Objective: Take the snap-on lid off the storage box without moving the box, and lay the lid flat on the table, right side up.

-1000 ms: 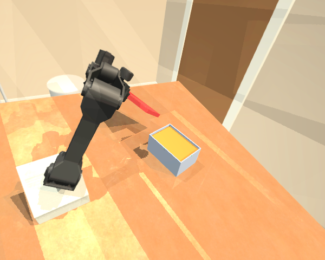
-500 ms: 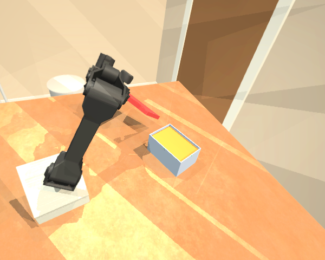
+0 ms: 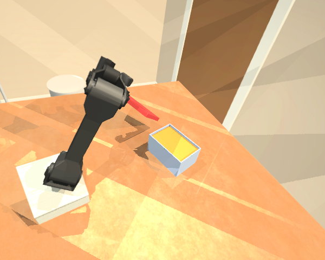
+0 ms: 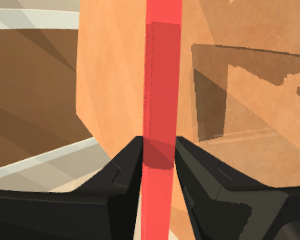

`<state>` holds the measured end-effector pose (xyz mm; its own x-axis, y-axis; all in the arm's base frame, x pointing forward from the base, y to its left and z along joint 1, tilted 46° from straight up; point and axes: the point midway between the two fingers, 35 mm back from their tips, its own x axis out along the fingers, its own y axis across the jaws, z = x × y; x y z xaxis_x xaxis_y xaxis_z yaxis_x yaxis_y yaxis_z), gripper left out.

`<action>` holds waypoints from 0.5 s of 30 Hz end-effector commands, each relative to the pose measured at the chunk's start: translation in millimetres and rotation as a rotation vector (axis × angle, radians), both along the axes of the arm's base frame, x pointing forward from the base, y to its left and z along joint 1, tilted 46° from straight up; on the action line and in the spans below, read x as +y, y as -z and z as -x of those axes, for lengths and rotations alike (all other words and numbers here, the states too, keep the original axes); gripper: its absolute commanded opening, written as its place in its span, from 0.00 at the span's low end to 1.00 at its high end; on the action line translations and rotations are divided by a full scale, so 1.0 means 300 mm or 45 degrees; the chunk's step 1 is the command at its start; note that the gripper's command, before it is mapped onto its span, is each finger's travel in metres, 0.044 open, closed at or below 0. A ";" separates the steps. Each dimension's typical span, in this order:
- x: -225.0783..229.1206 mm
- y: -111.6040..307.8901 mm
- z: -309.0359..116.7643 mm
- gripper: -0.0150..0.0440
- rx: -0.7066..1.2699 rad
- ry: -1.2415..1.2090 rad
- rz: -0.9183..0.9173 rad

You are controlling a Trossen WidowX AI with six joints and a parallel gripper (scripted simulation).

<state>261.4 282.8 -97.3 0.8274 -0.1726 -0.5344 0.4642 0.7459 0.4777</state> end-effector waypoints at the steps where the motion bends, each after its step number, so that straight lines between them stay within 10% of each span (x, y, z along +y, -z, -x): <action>1: -0.005 0.007 -0.001 0.25 0.003 -0.006 0.000; 15: -0.031 0.033 -0.007 0.25 0.003 -0.006 0.000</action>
